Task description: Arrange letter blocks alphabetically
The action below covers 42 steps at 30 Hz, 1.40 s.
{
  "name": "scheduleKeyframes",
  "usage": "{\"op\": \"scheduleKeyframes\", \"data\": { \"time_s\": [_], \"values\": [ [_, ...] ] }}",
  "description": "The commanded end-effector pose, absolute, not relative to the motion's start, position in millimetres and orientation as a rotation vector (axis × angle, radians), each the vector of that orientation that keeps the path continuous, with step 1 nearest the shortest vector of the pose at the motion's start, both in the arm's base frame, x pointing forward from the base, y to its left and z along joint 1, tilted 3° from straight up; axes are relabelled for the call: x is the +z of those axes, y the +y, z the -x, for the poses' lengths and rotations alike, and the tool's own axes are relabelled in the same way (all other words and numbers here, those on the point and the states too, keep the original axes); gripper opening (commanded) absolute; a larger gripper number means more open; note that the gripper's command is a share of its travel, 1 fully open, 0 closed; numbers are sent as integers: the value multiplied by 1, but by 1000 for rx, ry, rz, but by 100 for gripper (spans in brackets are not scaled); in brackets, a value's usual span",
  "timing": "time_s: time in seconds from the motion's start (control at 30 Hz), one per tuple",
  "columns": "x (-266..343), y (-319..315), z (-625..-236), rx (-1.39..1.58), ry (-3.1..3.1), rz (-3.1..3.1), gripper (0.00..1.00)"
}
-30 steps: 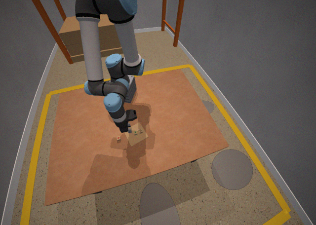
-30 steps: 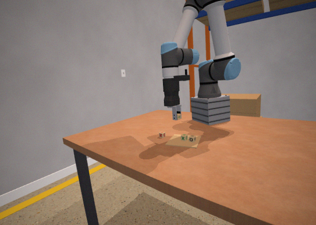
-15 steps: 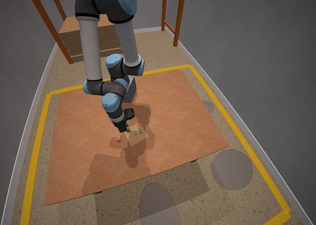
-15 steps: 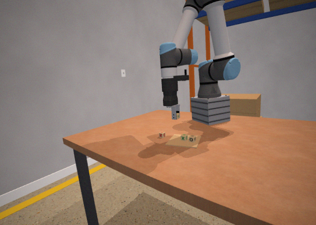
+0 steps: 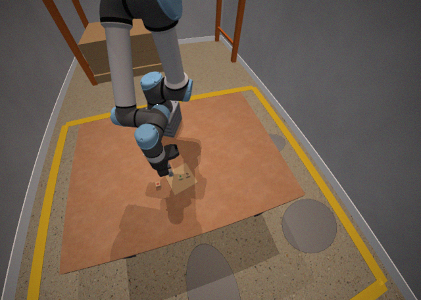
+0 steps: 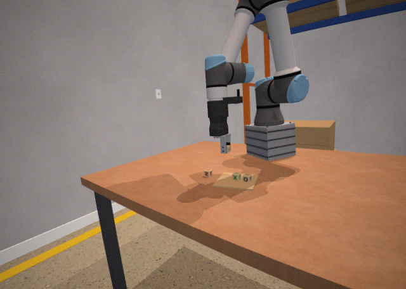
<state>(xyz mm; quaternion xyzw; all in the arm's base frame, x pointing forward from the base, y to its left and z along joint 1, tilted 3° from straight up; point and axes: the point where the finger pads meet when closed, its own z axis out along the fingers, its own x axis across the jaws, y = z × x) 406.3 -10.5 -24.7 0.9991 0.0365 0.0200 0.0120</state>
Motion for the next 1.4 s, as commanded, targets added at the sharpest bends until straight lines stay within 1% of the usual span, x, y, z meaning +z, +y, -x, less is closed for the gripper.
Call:
{"op": "scheduleKeyframes", "data": {
  "time_s": [0.0,0.47,0.93,1.37],
  "values": [
    [-24,-11,-407,64,114,-3114,49],
    [-32,-11,-407,64,114,-3115,49],
    [-82,-13,-409,64,114,-3115,49],
    [-116,-14,-410,64,114,-3115,49]
  ]
}}
